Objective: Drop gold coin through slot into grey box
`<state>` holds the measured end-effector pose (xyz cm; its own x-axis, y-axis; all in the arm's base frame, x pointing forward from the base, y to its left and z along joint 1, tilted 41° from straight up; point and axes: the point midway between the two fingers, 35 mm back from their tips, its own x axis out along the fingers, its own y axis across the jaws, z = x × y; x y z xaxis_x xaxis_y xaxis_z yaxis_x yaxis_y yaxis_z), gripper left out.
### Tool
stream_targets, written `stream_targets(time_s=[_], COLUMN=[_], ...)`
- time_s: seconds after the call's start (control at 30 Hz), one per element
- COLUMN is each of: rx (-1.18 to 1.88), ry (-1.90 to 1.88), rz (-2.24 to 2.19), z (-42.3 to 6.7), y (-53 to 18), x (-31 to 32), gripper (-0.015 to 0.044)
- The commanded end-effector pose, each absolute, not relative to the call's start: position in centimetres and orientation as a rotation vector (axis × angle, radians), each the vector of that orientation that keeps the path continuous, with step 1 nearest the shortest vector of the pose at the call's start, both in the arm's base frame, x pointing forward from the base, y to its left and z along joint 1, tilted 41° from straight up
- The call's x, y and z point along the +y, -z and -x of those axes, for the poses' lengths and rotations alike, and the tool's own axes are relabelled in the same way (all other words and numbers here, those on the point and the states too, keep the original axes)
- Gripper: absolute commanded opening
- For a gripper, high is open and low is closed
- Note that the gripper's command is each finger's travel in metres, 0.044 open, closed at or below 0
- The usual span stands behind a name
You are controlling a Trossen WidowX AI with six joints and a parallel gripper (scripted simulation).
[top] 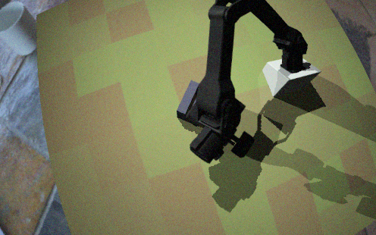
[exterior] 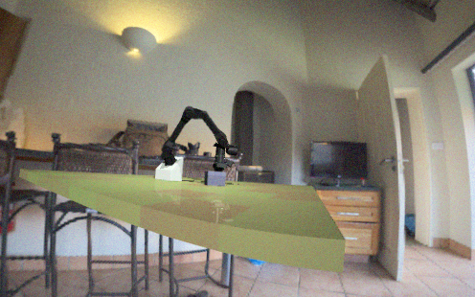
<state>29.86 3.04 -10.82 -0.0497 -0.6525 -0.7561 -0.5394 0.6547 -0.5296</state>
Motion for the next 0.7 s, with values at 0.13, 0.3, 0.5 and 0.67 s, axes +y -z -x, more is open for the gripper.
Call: stream_targets(time_s=[0.13, 0.3, 0.5, 0.67], rx=[1.697, 1.697, 1.698, 1.698], ry=[0.120, 0.120, 0.121, 0.122], rz=[0.963, 0.964, 0.965, 0.966], z=[-30.4, -30.5, -30.5, -30.5], y=[9.2, 8.2, 7.0, 6.0], x=[4.6, 5.4, 6.4, 7.2], gripper=[0.0000, 0.0000, 0.0000, 0.0000])
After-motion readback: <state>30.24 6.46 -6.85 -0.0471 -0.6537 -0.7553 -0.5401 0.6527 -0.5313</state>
